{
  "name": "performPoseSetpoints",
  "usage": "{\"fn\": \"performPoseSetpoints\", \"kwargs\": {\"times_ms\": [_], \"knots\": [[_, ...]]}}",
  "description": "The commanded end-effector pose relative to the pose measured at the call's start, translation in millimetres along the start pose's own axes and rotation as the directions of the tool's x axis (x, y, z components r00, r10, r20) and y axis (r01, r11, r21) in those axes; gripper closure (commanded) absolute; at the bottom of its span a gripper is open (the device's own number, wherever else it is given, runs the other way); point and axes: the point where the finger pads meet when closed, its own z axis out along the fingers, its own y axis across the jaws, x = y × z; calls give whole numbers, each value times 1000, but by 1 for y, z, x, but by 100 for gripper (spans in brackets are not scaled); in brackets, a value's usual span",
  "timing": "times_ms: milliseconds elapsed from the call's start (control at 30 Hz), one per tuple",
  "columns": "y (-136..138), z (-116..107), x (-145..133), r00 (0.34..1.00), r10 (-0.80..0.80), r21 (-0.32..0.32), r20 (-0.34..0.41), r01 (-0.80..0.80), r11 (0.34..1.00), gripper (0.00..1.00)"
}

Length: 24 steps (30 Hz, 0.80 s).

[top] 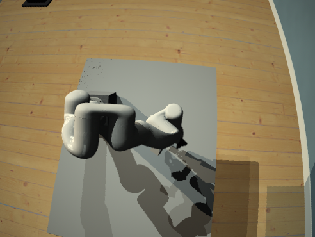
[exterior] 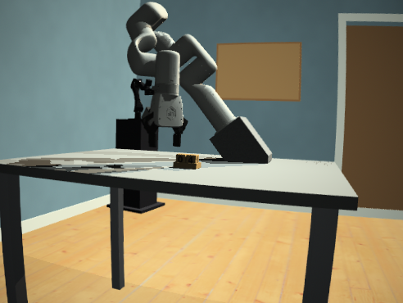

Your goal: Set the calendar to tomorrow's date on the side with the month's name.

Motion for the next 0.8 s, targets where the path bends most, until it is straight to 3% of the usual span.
{"fn": "performPoseSetpoints", "kwargs": {"times_ms": [0,500,767], "knots": [[-1,-1,-1,1000,1,2,2,-1,1000,0],[-1,-2,-1,1000,1,2,2,-1,1000,0],[-1,-16,0,1000,1,2,2,-1,1000,0]]}}
